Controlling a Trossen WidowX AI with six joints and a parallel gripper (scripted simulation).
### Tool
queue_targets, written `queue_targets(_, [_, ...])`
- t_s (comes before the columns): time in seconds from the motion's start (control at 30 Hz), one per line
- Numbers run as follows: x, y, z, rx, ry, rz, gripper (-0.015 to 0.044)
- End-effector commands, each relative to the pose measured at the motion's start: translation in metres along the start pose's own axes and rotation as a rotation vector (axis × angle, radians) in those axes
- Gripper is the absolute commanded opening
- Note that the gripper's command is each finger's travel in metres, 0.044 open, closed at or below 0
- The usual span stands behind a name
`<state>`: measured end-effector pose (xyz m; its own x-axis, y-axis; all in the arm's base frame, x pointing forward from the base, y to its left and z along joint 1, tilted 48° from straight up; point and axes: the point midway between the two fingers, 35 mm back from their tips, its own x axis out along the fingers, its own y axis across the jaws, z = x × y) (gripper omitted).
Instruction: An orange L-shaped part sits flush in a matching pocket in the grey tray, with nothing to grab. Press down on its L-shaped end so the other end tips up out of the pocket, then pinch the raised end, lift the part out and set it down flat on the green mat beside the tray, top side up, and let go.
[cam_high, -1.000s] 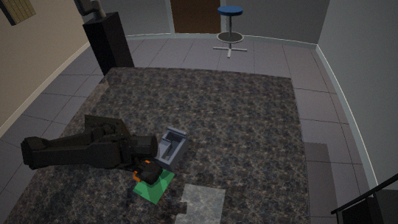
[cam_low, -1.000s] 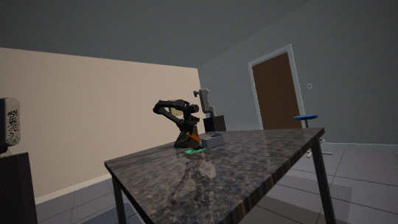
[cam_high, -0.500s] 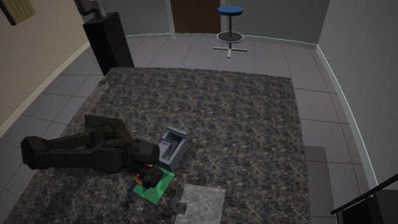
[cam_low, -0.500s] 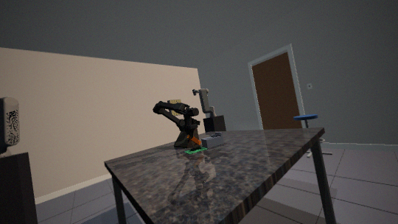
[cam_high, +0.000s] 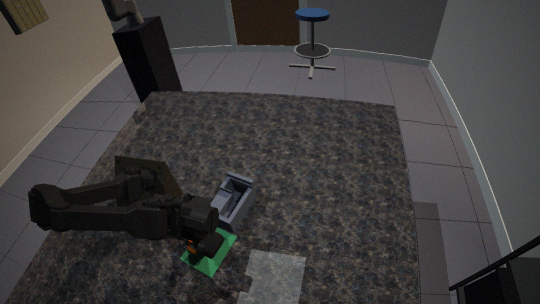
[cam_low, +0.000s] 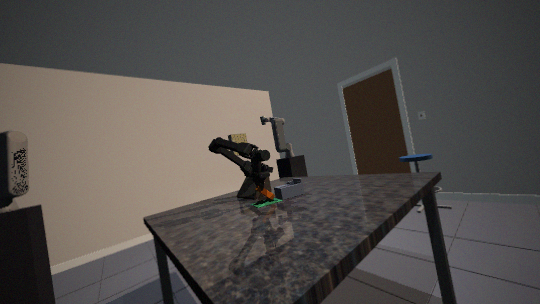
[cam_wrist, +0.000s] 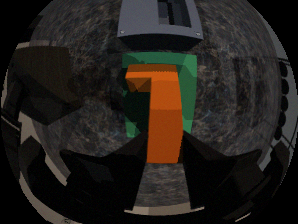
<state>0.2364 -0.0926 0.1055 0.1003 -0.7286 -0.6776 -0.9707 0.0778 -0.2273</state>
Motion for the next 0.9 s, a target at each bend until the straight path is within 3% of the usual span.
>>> queue_targets(0.0, [0.0060,0.0029,-0.0001,-0.011,0.006,0.005,0.0000])
queue_targets(0.67, [0.0056,0.0021,0.0001,-0.003,0.002,0.004,0.0000])
queue_targets(0.87, [0.0056,0.0021,0.0001,-0.003,0.002,0.004,0.0157])
